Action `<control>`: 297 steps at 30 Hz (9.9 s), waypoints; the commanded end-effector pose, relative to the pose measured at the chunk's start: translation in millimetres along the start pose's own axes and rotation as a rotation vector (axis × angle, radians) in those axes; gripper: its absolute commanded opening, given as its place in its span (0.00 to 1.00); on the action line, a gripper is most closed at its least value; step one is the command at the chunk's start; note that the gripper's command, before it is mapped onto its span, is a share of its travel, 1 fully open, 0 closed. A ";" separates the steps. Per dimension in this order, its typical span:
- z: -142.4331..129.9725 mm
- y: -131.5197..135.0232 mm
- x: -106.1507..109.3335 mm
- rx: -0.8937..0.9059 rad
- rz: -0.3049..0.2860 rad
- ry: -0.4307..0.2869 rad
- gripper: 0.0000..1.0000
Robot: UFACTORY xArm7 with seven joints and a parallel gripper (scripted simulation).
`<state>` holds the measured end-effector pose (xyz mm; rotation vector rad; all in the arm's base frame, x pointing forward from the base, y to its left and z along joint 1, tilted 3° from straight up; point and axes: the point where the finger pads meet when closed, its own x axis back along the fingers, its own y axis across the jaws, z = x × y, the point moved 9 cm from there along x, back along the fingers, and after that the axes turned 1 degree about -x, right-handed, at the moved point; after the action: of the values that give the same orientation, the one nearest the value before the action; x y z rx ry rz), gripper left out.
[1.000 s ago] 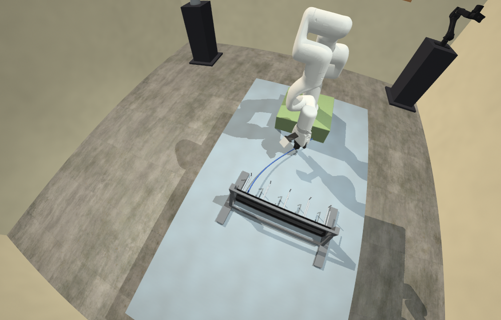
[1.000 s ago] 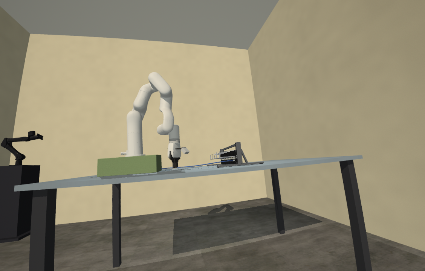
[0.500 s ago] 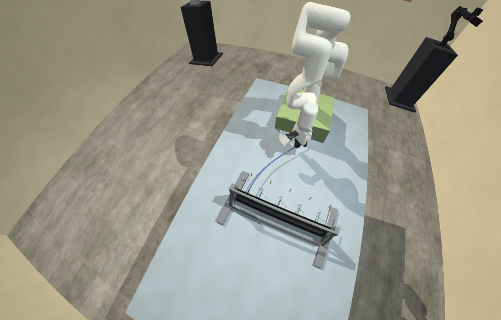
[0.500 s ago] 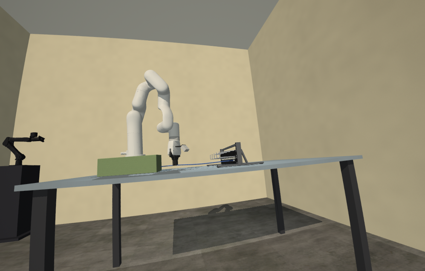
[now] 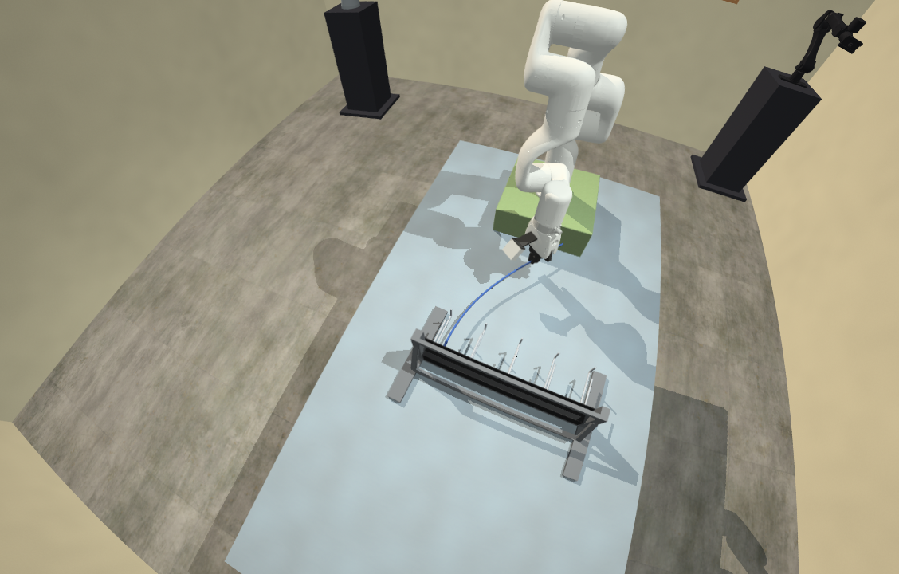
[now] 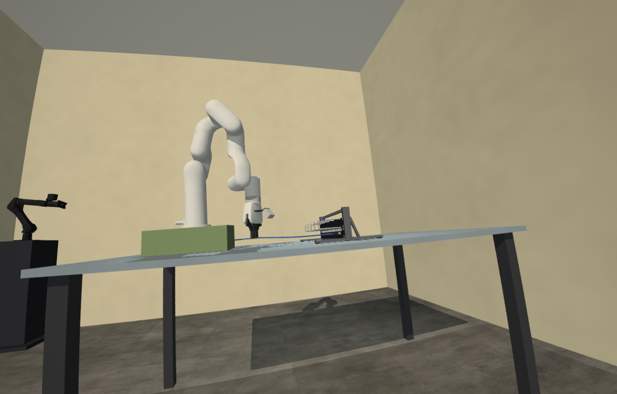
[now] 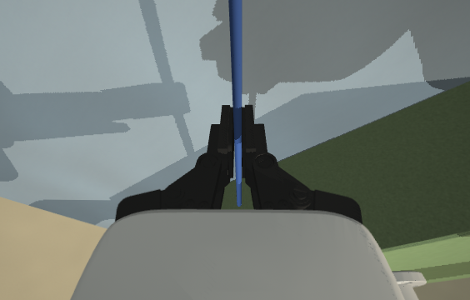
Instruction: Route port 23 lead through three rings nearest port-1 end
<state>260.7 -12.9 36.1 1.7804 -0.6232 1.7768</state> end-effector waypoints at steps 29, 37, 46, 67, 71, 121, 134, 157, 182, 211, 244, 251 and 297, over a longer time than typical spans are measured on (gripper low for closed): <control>62.3 -145.7 56.8 -0.431 0.002 0.002 0.00; 89.4 -211.9 82.2 -0.626 0.002 0.001 0.00; 122.5 -290.6 112.3 -0.860 0.002 0.001 0.00; 140.6 -334.6 129.2 -0.991 0.002 0.000 0.00; 140.6 -334.6 129.2 -0.991 0.002 0.000 0.00; 141.1 -335.4 121.3 -0.991 0.002 0.000 0.00; 141.1 -335.4 103.1 -0.991 0.002 0.000 0.00; 141.2 -335.5 64.8 -0.991 0.002 0.000 0.00; 141.2 -335.5 34.1 -0.991 0.002 0.000 0.00; 144.7 -337.9 31.3 -0.991 0.002 0.000 0.00; 173.9 -357.8 31.4 -0.991 0.002 0.000 0.00; 174.3 -358.0 31.4 -0.991 0.002 0.000 0.00; 174.3 -358.0 31.4 -0.991 0.002 0.000 0.33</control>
<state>628.0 139.2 48.7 1.0702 -1.2195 1.1101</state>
